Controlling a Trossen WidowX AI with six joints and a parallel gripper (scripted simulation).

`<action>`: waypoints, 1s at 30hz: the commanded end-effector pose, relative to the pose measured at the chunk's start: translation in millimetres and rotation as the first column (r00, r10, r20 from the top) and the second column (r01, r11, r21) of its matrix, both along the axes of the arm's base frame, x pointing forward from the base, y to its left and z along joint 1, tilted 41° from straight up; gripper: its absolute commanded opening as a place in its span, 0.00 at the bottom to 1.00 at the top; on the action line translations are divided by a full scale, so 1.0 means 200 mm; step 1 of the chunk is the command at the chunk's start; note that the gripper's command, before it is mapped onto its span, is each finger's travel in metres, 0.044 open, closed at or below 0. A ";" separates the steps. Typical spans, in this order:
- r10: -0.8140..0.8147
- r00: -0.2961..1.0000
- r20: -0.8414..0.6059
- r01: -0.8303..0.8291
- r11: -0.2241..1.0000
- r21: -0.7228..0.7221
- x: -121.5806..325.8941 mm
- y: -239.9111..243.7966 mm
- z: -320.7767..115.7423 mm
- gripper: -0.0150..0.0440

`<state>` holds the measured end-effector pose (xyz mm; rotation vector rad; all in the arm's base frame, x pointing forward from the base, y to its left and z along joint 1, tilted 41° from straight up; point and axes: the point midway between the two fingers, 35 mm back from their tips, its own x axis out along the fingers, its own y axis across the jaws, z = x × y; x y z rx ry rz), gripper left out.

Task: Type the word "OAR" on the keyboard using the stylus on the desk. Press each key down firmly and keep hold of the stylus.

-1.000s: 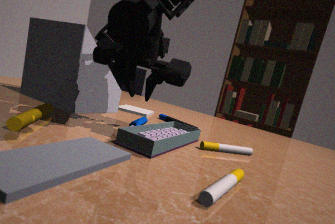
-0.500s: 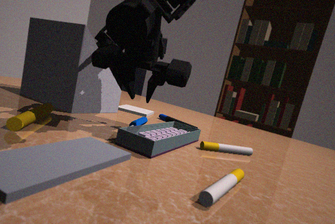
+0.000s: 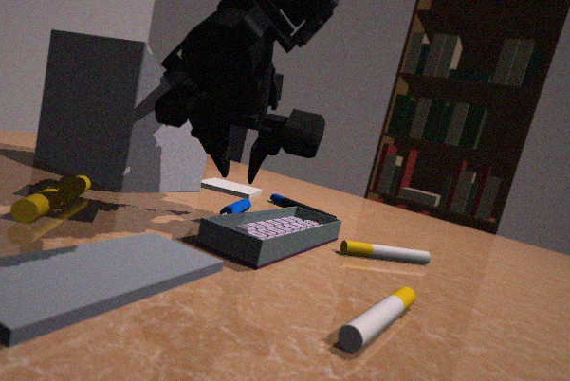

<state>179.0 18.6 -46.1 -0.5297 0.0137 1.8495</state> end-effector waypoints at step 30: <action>-0.003 1.000 -0.007 0.004 1.000 0.005 -0.01 0.09 -0.09 0.51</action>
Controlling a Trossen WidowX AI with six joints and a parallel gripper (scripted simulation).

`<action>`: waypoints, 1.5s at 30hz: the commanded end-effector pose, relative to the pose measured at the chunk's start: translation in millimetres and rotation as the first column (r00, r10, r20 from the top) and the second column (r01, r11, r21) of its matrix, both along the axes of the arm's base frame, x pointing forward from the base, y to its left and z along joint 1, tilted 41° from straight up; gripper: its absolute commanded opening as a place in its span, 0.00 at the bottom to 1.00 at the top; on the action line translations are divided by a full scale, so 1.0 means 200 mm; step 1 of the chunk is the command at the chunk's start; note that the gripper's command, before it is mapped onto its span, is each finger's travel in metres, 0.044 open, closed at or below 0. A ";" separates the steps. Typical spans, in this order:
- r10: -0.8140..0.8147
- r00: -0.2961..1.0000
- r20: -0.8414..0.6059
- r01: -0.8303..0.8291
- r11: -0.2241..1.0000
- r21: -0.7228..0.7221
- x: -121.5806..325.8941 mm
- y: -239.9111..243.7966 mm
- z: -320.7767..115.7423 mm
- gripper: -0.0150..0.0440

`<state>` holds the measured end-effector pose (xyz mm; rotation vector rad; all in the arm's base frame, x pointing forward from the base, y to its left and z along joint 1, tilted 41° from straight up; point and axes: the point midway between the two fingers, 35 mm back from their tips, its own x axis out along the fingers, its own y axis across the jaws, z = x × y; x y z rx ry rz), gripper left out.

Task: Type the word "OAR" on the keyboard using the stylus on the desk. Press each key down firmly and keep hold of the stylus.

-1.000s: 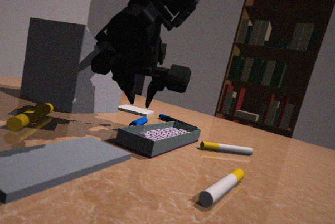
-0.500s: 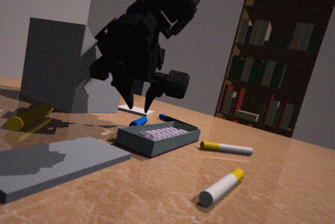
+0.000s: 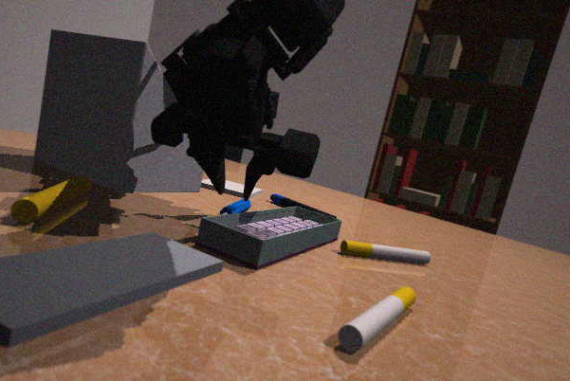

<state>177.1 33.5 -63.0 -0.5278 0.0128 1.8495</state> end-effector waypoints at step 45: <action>0.000 1.000 -0.002 0.000 1.000 -0.001 0.01 -0.02 0.02 0.25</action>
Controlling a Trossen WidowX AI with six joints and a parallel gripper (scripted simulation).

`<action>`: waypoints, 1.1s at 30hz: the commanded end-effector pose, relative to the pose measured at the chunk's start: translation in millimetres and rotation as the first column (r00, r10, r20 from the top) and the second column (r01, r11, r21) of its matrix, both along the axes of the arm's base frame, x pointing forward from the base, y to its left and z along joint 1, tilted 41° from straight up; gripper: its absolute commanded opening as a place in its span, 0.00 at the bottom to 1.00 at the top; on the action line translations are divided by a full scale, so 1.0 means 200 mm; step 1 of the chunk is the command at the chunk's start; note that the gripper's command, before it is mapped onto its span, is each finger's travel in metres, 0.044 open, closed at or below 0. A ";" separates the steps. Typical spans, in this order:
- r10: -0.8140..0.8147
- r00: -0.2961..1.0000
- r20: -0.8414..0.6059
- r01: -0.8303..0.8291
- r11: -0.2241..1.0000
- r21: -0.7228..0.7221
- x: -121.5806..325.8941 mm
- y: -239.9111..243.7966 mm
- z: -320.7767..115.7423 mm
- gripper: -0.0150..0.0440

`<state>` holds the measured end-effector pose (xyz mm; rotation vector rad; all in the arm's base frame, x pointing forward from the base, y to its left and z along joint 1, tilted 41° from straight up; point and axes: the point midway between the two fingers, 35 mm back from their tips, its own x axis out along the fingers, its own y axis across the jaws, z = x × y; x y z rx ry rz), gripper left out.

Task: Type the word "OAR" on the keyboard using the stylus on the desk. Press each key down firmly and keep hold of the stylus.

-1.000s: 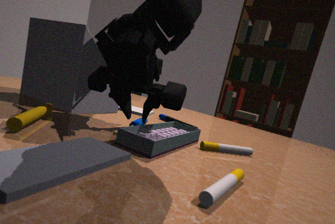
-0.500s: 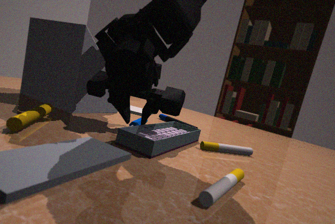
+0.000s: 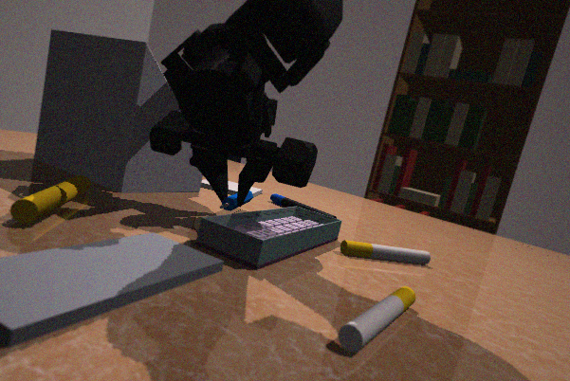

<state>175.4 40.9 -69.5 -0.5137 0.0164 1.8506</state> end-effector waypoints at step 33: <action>-0.422 0.846 -0.325 0.403 0.906 -0.128 -0.06 -0.45 -0.12 0.25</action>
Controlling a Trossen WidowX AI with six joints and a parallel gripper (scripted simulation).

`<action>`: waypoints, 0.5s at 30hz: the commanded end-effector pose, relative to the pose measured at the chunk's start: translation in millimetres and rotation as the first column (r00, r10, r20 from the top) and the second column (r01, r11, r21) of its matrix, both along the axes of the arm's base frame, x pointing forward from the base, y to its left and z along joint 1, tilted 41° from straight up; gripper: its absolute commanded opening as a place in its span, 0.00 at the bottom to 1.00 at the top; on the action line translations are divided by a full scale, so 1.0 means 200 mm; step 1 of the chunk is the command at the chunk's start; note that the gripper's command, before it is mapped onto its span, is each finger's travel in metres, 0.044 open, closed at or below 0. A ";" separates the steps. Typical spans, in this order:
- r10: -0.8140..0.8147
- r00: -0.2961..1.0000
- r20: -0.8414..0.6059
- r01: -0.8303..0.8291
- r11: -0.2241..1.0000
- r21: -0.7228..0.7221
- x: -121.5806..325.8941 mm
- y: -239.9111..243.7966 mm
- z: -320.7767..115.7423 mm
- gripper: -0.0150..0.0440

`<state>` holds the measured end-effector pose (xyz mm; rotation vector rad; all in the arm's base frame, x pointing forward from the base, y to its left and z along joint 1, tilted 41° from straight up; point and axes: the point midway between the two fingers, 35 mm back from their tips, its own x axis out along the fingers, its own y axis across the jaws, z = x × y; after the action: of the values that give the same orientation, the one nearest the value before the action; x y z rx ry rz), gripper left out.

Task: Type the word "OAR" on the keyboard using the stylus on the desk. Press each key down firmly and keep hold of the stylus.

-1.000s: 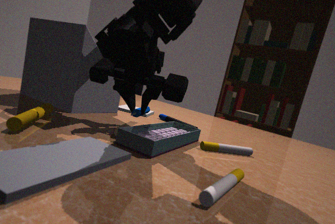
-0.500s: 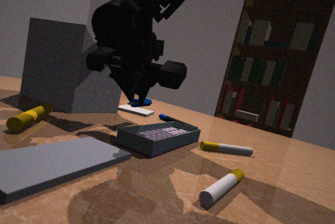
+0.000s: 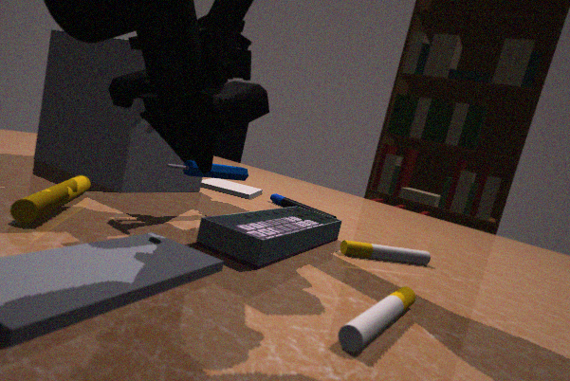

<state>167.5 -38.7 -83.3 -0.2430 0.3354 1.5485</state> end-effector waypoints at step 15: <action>-0.232 0.952 -0.198 0.232 0.972 -0.020 -0.09 -0.16 -0.15 0.25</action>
<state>150.8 -69.1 -109.6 -0.0483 0.4880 1.3496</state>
